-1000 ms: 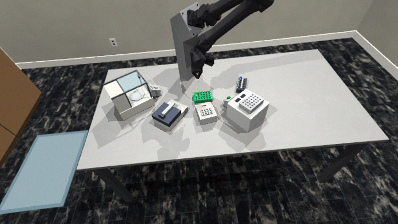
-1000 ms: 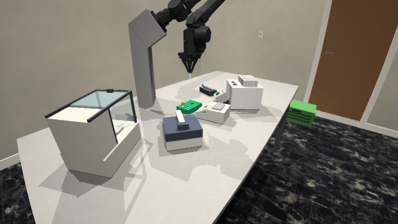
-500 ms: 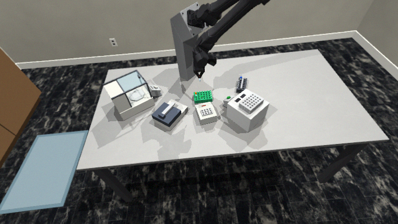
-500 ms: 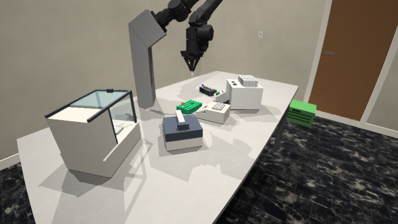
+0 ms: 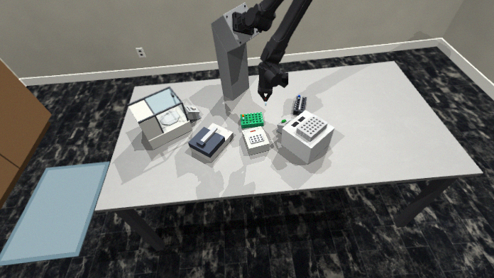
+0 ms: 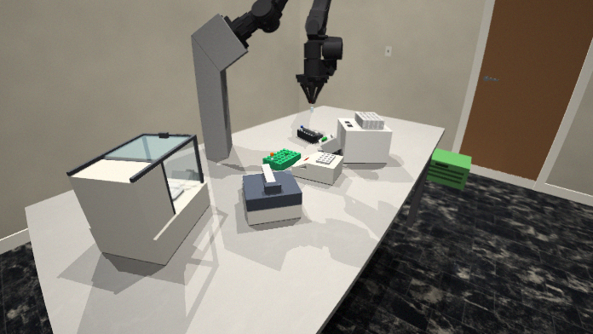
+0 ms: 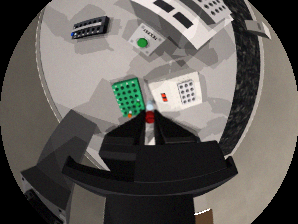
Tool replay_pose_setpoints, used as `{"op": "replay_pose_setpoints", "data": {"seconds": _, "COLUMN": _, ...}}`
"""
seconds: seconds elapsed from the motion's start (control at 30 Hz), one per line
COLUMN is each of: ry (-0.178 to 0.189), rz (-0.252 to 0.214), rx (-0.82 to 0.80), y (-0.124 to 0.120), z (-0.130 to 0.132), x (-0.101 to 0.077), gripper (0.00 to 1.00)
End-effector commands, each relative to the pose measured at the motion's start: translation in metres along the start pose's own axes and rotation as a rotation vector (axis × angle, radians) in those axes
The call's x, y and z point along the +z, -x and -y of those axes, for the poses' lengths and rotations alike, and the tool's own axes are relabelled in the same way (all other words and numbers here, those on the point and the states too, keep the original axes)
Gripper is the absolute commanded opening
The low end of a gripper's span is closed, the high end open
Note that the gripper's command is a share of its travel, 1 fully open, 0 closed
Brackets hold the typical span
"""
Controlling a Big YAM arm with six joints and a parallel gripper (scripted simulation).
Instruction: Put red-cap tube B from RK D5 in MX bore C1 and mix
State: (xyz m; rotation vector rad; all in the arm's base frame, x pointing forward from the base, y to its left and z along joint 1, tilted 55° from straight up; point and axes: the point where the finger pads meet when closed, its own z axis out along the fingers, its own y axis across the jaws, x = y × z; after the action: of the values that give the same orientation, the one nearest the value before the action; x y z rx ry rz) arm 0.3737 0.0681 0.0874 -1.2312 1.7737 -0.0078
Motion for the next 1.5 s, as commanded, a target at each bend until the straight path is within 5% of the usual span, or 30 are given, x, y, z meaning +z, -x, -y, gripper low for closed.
{"op": "replay_pose_setpoints", "data": {"seconds": 0.0, "ry": 0.006, "rz": 0.006, "rx": 0.136, "y": 0.032, "z": 0.006, "x": -0.001, "gripper": 0.09}}
{"op": "replay_pose_setpoints", "data": {"seconds": 0.63, "ry": 0.016, "rz": -0.008, "rx": 0.450, "y": 0.168, "z": 0.045, "x": 0.006, "gripper": 0.09}}
{"op": "replay_pose_setpoints", "data": {"seconds": 0.7, "ry": 0.016, "rz": -0.008, "rx": 0.450, "y": 0.168, "z": 0.045, "x": 0.006, "gripper": 0.09}}
{"op": "replay_pose_setpoints", "data": {"seconds": 1.2, "ry": 0.011, "rz": -0.002, "rx": 0.726, "y": 0.292, "z": 0.081, "x": 0.005, "gripper": 0.09}}
{"op": "replay_pose_setpoints", "data": {"seconds": 1.3, "ry": 0.006, "rz": 0.013, "rx": 0.724, "y": 0.296, "z": 0.084, "x": -0.002, "gripper": 0.09}}
{"op": "replay_pose_setpoints", "data": {"seconds": 1.37, "ry": -0.010, "rz": -0.001, "rx": 0.739, "y": 0.277, "z": 0.084, "x": -0.008, "gripper": 0.09}}
{"op": "replay_pose_setpoints", "data": {"seconds": 1.47, "ry": 0.001, "rz": -0.020, "rx": 0.742, "y": 0.269, "z": 0.079, "x": 0.003, "gripper": 0.09}}
